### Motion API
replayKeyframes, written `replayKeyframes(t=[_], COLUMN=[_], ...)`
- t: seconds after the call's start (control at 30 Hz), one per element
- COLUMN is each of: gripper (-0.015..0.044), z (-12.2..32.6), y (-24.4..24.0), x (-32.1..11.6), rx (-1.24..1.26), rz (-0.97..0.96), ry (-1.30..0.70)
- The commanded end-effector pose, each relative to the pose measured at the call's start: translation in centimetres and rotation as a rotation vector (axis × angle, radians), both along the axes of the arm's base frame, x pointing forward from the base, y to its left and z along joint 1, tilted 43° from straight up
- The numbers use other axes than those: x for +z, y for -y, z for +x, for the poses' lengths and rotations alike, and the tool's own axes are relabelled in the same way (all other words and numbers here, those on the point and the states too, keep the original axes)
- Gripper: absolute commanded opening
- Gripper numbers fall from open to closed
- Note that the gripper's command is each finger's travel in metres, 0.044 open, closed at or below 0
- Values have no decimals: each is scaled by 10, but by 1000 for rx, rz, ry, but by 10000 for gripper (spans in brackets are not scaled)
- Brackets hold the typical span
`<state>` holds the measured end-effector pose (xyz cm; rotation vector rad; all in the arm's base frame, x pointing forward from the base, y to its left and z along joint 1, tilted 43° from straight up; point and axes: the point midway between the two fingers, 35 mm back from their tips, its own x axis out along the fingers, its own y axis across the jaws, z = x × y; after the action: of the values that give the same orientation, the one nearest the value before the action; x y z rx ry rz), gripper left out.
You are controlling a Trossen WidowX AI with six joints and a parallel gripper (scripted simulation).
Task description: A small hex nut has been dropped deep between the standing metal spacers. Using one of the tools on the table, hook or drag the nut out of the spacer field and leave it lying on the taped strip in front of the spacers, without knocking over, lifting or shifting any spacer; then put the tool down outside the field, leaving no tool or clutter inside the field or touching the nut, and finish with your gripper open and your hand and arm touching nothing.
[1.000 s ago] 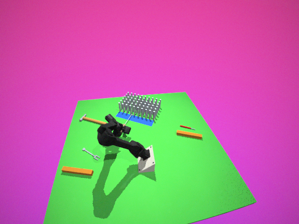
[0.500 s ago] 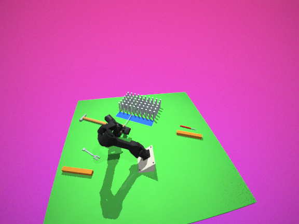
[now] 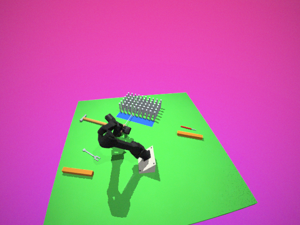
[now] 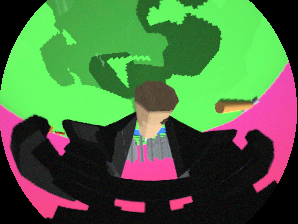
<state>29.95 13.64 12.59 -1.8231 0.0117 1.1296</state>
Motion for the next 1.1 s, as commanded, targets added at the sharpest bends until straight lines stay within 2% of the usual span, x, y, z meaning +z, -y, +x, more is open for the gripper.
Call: replayKeyframes(t=[0.0, 0.23, 0.6, 1.07], gripper=[0, 0, 0, 0], z=[2, -3, -38, -27], y=[2, 3, -2, 33], x=[5, 10, 22, 61], rx=[0, 0, -4, 2], rz=[-1, -1, 0, -15], ry=[9, 9, 3, -5])
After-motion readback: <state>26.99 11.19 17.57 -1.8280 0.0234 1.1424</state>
